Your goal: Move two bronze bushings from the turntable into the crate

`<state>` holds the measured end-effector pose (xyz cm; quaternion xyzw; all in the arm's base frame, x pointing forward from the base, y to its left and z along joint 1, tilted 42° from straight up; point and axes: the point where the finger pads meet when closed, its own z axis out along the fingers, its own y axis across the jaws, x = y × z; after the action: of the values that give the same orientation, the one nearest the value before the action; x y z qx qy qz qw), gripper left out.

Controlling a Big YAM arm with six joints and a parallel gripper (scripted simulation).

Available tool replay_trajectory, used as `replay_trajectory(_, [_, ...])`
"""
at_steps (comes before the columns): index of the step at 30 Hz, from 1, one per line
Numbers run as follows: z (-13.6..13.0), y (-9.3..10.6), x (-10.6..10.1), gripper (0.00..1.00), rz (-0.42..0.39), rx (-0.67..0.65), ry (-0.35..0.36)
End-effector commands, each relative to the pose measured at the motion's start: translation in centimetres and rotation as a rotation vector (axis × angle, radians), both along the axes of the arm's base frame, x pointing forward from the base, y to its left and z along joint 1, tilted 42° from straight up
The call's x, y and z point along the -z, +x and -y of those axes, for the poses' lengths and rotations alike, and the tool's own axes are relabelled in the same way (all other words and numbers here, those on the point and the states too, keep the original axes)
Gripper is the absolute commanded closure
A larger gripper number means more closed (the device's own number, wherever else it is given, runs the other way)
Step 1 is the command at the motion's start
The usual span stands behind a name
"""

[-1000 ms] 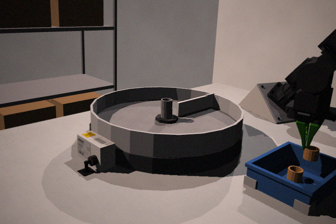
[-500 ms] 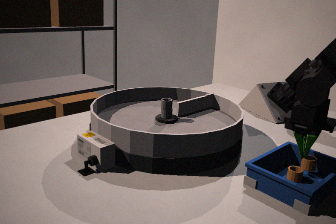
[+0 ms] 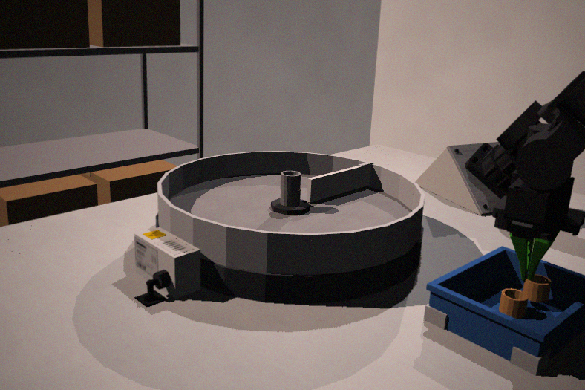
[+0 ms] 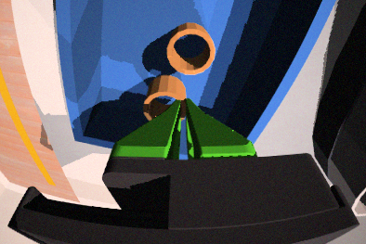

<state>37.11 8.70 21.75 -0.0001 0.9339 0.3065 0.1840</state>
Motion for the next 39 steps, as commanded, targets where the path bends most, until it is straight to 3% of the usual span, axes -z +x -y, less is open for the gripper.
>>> replay_trajectory(1, [-0.01,0.06,0.38,1.0,-0.008,0.01,0.004])
replay_trajectory(39, [-0.37,0.09,1.09,1.0,-0.013,0.002,0.003])
